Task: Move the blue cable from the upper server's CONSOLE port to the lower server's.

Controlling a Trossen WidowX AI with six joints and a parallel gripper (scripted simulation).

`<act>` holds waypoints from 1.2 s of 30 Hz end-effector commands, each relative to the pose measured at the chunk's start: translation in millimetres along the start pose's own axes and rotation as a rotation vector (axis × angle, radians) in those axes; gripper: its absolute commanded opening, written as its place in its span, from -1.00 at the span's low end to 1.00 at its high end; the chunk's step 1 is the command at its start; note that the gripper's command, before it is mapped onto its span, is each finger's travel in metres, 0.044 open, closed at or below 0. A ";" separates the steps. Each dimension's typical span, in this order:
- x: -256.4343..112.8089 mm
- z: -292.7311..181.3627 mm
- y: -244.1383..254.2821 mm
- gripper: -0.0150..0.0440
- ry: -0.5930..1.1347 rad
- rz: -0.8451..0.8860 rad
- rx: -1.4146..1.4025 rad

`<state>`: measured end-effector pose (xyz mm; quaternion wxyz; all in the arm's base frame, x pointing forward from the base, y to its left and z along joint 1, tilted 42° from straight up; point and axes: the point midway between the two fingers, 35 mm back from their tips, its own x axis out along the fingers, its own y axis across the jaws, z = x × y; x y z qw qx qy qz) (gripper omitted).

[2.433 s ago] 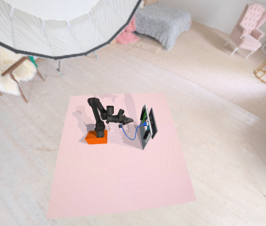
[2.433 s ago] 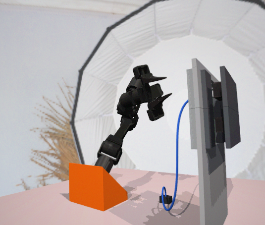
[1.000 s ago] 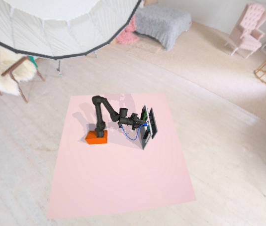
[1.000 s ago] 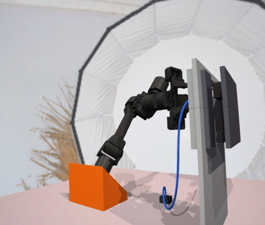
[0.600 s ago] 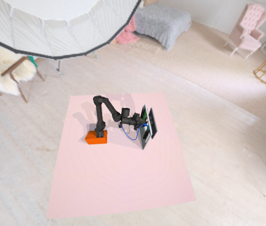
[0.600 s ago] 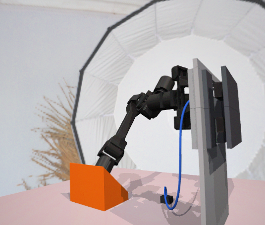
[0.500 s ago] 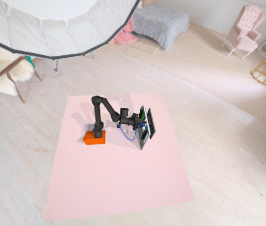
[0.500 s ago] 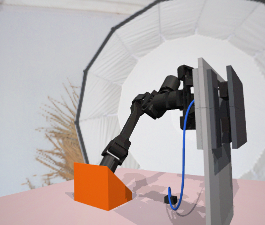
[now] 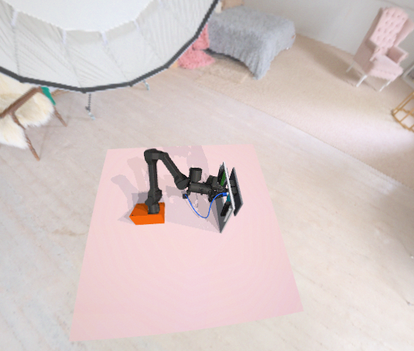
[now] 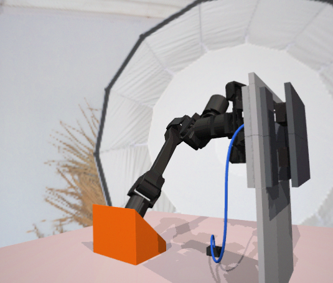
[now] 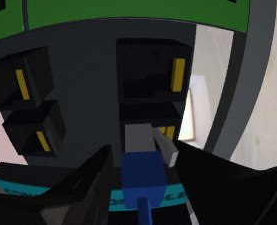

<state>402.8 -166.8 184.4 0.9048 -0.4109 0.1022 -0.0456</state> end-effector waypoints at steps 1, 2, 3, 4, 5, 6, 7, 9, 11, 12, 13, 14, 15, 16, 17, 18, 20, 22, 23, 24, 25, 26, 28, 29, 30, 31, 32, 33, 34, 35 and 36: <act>-0.1 0.0 0.6 0.07 0.000 0.002 0.000; -0.1 0.0 0.6 0.05 0.000 0.002 0.000; -0.1 0.0 0.6 0.03 0.000 0.002 0.000; -0.1 0.0 0.6 0.00 0.000 0.002 0.000; -0.1 0.0 0.6 -0.02 0.000 0.002 0.000; -0.1 0.0 0.6 -0.04 0.000 0.002 0.000; -0.1 0.0 0.6 -0.06 0.000 0.002 0.000; -0.1 0.0 0.6 -0.11 0.000 0.002 0.000; -0.1 0.0 0.6 -0.16 0.000 0.002 0.000; -0.1 0.0 0.6 -0.18 0.000 0.002 0.000; -0.1 0.0 0.6 -0.20 0.000 0.002 0.000; -0.1 0.0 0.6 -0.22 0.000 0.002 0.000; -0.1 0.0 0.6 -0.25 0.000 0.002 0.000; -0.1 0.0 0.6 -0.27 0.000 0.002 0.000; -0.1 0.0 0.6 -0.29 0.000 0.002 0.000; -0.1 0.0 0.6 -0.31 0.000 0.002 0.000; -0.1 0.0 0.6 -0.36 0.000 0.002 0.000; -0.1 0.0 0.6 -0.40 0.000 0.002 0.000; -0.1 0.0 0.6 -0.43 0.000 0.002 0.000; -0.1 0.0 0.6 -0.45 0.000 0.002 0.000; -0.1 0.0 0.6 -0.47 0.000 0.002 0.000; -0.1 0.0 0.6 -0.49 0.000 0.002 0.000; -0.1 0.0 0.6 -0.49 0.000 0.002 0.000; 0.0 0.0 0.6 -0.49 0.000 0.002 0.000; 0.3 0.1 0.5 -0.49 0.000 0.001 0.000; 0.6 0.1 0.5 -0.49 0.000 0.000 0.001; 1.1 0.2 0.4 -0.49 0.000 -0.001 0.001; 1.5 0.3 0.3 -0.49 -0.001 -0.002 0.001; 1.7 0.4 0.2 -0.49 -0.001 -0.002 0.001; 1.0 0.2 0.3 -0.49 -0.001 -0.002 0.001; -1.1 -0.5 0.4 -0.49 0.000 -0.002 0.001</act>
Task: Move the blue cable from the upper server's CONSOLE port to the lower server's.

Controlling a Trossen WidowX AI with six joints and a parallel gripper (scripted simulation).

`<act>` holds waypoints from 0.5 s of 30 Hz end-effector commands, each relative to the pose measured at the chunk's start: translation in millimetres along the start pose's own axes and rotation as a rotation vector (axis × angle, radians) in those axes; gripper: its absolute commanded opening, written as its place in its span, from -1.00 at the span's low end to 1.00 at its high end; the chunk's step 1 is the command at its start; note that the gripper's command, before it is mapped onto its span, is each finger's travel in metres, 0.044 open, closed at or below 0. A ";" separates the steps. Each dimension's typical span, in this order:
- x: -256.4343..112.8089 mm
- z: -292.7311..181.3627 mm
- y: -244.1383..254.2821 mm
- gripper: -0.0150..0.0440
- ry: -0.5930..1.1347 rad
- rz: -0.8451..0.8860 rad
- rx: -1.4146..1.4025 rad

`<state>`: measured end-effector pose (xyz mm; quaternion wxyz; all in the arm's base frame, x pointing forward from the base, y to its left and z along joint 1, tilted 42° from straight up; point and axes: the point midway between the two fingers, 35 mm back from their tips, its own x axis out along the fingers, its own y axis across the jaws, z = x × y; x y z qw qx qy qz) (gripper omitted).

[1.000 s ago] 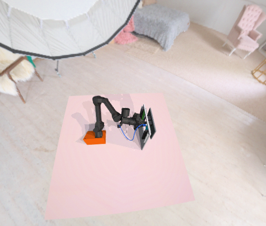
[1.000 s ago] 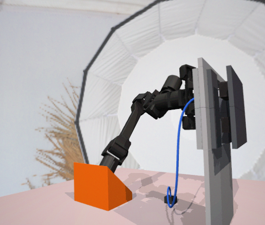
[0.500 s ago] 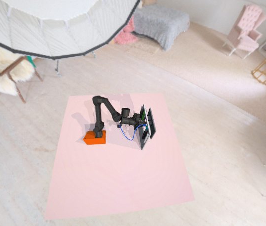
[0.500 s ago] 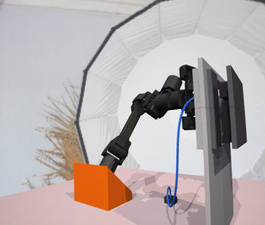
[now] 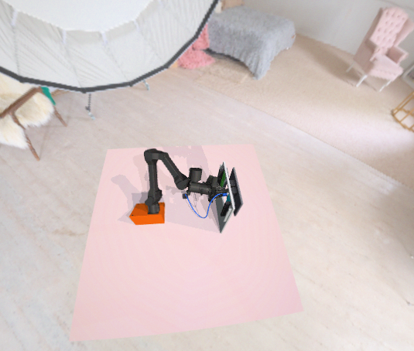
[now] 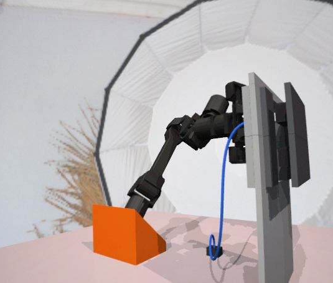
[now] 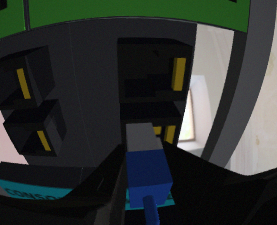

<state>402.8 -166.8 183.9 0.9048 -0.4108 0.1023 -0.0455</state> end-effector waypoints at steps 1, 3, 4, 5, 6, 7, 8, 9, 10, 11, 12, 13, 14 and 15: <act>-3.1 -0.9 0.2 -0.49 0.000 -0.002 0.001; -4.3 -1.0 0.2 -0.49 0.000 -0.002 0.001; -4.4 -0.9 0.2 -0.49 0.000 -0.002 0.001; -5.0 -1.2 0.2 -0.49 0.000 -0.002 0.001; -5.5 -1.4 0.2 -0.49 0.000 -0.002 0.001; -6.2 -1.6 0.2 -0.49 0.000 -0.002 0.001; -6.5 -1.7 0.2 -0.49 0.000 -0.002 0.001; -7.2 -1.8 0.2 -0.49 0.000 -0.002 0.001; -7.6 -1.9 0.2 -0.49 0.000 -0.002 0.001; -8.2 -2.0 0.2 -0.49 0.000 -0.002 0.001; -8.6 -2.1 0.2 -0.49 0.000 -0.002 0.001; -9.3 -2.3 0.2 -0.49 0.000 -0.002 0.001; -9.7 -2.4 0.3 -0.49 0.000 -0.002 0.001; -10.4 -2.5 0.3 -0.49 0.000 -0.002 0.001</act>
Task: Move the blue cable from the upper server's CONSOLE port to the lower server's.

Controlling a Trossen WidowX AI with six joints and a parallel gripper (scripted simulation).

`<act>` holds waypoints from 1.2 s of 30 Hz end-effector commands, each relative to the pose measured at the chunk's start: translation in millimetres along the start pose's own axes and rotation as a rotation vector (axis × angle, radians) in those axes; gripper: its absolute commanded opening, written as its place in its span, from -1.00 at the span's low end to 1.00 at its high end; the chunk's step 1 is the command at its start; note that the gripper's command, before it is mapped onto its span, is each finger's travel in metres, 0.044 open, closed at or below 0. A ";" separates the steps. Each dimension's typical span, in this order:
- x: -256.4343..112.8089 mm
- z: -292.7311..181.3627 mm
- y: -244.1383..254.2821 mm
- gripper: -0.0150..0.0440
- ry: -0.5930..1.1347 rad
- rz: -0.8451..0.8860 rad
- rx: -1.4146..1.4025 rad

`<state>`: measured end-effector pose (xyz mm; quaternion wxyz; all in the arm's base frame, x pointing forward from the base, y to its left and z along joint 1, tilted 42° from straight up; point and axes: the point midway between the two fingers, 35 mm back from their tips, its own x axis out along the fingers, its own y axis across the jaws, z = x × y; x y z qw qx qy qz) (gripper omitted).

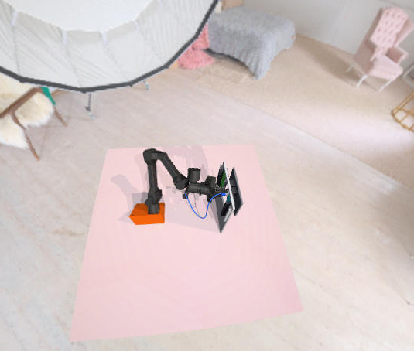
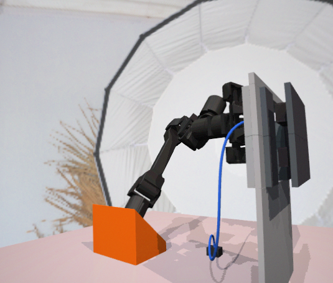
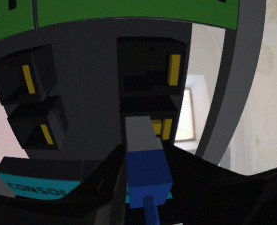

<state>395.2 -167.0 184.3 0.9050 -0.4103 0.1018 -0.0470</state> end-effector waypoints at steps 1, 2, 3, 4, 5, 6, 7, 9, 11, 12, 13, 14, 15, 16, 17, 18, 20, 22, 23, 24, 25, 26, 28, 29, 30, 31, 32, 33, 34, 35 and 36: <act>-3.3 -1.0 0.7 -0.49 -0.001 0.001 0.000; -4.0 -1.1 0.7 -0.49 0.000 0.001 0.000; -4.4 -1.2 0.7 -0.49 0.000 0.001 0.000; -5.0 -1.3 0.7 -0.49 0.000 0.001 0.000; -5.4 -1.4 0.7 -0.49 0.000 0.001 0.000; -6.1 -1.5 0.7 -0.49 0.000 0.001 0.000; -6.5 -1.6 0.7 -0.49 0.000 0.001 0.000; -7.5 -1.8 0.7 -0.49 0.000 0.001 0.000; -8.6 -2.1 0.7 -0.49 0.000 0.001 0.000; -9.2 -2.3 0.7 -0.49 0.000 0.001 0.000; -9.6 -2.4 0.7 -0.49 0.000 0.001 0.000; -10.3 -2.6 0.7 -0.49 0.000 0.001 0.000; -10.7 -2.7 0.7 -0.49 0.000 0.001 0.000; -11.3 -2.9 0.7 -0.49 0.000 0.001 0.000; -11.7 -3.0 0.7 -0.49 0.000 0.002 0.000; -12.4 -3.2 0.7 -0.49 0.000 0.002 0.000; -13.4 -3.5 0.7 -0.49 0.000 0.002 0.000; -14.4 -3.8 0.7 -0.49 0.000 0.002 -0.001; -14.8 -3.9 0.7 -0.49 0.000 0.002 -0.001; -15.5 -4.1 0.7 -0.49 0.000 0.002 -0.001; -15.9 -4.2 0.8 -0.49 0.000 0.002 -0.001; -16.5 -4.4 0.8 -0.49 0.000 0.002 -0.001; -17.6 -4.6 0.8 -0.49 0.000 0.002 -0.001; -18.0 -4.8 0.8 -0.49 0.000 0.002 -0.001; -18.6 -4.9 0.8 -0.49 0.000 0.002 -0.001; -19.0 -5.1 0.8 -0.49 0.000 0.002 -0.001; -19.7 -5.2 0.8 -0.49 0.000 0.002 -0.001; -20.1 -5.4 0.8 -0.49 0.000 0.002 -0.001; -20.7 -5.5 0.8 -0.49 0.000 0.002 -0.001; -21.1 -5.6 0.8 -0.49 0.000 0.002 -0.001; -21.7 -5.8 0.8 -0.49 0.000 0.002 -0.001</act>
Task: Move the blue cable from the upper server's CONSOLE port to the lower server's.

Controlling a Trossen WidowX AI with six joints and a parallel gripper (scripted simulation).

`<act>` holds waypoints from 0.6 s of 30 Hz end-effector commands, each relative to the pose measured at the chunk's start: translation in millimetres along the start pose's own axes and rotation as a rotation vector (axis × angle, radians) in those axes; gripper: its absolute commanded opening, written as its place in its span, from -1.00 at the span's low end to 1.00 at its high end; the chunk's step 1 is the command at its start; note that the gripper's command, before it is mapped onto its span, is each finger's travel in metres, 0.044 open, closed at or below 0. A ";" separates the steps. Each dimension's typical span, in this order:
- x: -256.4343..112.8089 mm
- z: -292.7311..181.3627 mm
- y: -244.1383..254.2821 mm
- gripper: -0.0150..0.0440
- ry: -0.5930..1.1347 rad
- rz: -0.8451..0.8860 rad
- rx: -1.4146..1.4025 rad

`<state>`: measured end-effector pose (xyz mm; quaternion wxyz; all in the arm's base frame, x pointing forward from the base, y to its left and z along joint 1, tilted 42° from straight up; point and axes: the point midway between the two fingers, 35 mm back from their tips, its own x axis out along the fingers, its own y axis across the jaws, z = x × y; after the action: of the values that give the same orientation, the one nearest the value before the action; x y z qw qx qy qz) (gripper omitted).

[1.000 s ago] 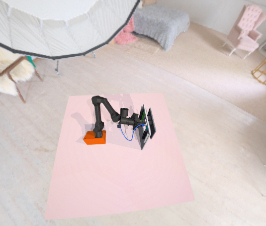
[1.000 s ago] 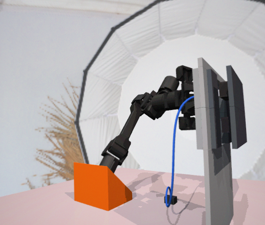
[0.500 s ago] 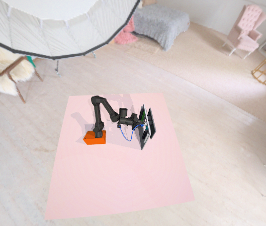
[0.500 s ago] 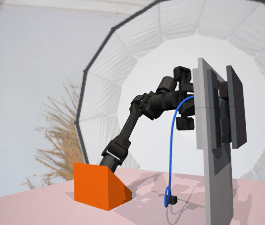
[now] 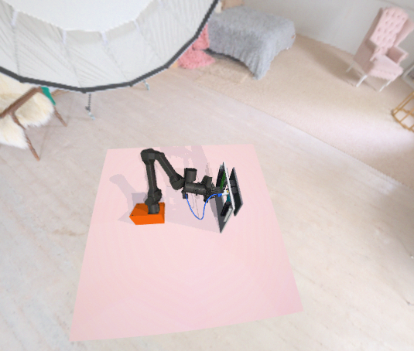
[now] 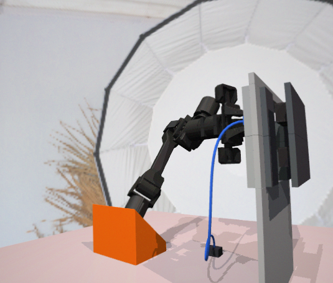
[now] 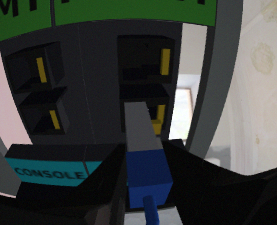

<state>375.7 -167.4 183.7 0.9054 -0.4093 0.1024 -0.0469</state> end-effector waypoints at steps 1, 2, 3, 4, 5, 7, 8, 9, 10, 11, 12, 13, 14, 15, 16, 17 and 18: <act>-3.3 -1.0 0.7 -0.49 -0.001 0.001 -0.003; -4.0 -1.2 0.7 -0.49 -0.001 0.001 -0.003; -4.4 -1.3 0.7 -0.49 -0.001 0.001 -0.003; -5.0 -1.4 0.7 -0.49 -0.001 0.001 -0.003; -5.4 -1.4 0.7 -0.49 -0.001 0.001 -0.003; -6.5 -1.5 0.7 -0.49 -0.001 0.001 -0.003; -7.2 -1.5 0.7 -0.49 -0.001 0.001 -0.003; -7.6 -1.5 0.7 -0.49 -0.001 0.001 -0.003; -8.3 -1.6 0.7 -0.49 0.000 0.001 -0.003; -8.7 -1.7 0.7 -0.49 0.000 0.001 -0.003; -9.3 -1.7 0.7 -0.49 0.000 0.001 -0.003; -9.8 -1.8 0.7 -0.49 0.000 0.001 -0.003; -10.4 -1.8 0.7 -0.49 0.000 0.001 -0.003; -10.8 -1.9 0.7 -0.49 0.000 0.002 -0.003; -11.5 -1.9 0.7 -0.49 0.000 0.002 -0.003; -11.9 -2.0 0.7 -0.49 0.000 0.002 -0.003; -12.6 -2.1 0.7 -0.49 0.000 0.002 -0.003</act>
<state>366.0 -166.7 184.7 0.9053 -0.4097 0.1018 -0.0471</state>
